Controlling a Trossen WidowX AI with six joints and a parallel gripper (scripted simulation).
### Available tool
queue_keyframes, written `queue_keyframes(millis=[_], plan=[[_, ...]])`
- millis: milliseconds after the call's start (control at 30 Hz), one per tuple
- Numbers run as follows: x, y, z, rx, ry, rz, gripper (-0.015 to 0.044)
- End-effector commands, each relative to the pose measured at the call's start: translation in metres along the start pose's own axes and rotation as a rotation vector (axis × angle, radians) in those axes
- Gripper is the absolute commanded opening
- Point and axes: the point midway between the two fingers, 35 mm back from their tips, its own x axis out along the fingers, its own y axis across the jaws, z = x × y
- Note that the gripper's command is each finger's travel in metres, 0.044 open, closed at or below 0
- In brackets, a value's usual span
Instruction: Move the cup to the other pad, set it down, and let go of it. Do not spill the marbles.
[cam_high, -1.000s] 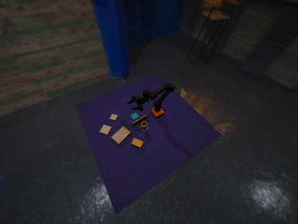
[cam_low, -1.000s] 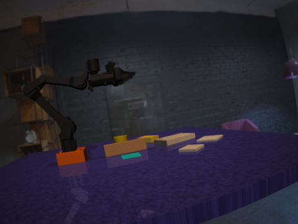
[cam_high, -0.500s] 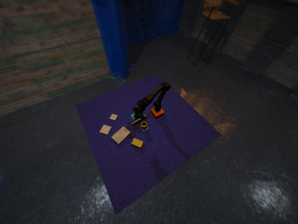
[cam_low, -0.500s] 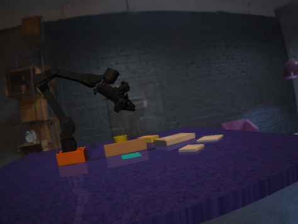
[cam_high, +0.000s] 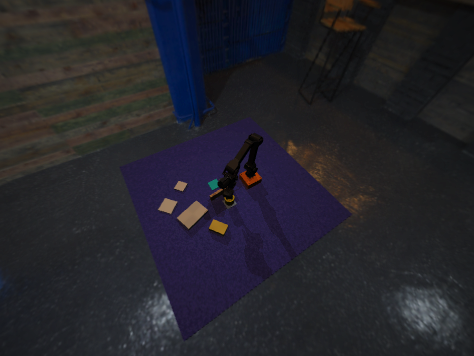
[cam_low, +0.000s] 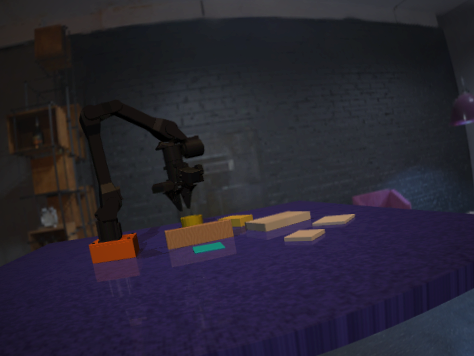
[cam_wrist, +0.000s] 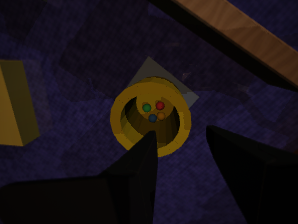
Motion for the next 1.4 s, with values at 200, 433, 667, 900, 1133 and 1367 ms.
queue_keyframes(millis=[200, 433, 667, 900, 1133, 1367], plan=[[0.002, -0.003, -0.008, 0.045, 0.028, -0.068, 0.0167], [0.012, -0.003, -0.007, 0.045, 0.028, -0.068, 0.0167], [0.023, -0.003, -0.008, 0.045, 0.028, -0.068, 0.0167], [0.034, -0.003, -0.008, 0.045, 0.028, -0.068, 0.0167], [0.046, -0.004, -0.009, 0.045, 0.028, -0.068, 0.0167], [0.057, -0.006, -0.009, 0.045, 0.028, -0.068, 0.0167]])
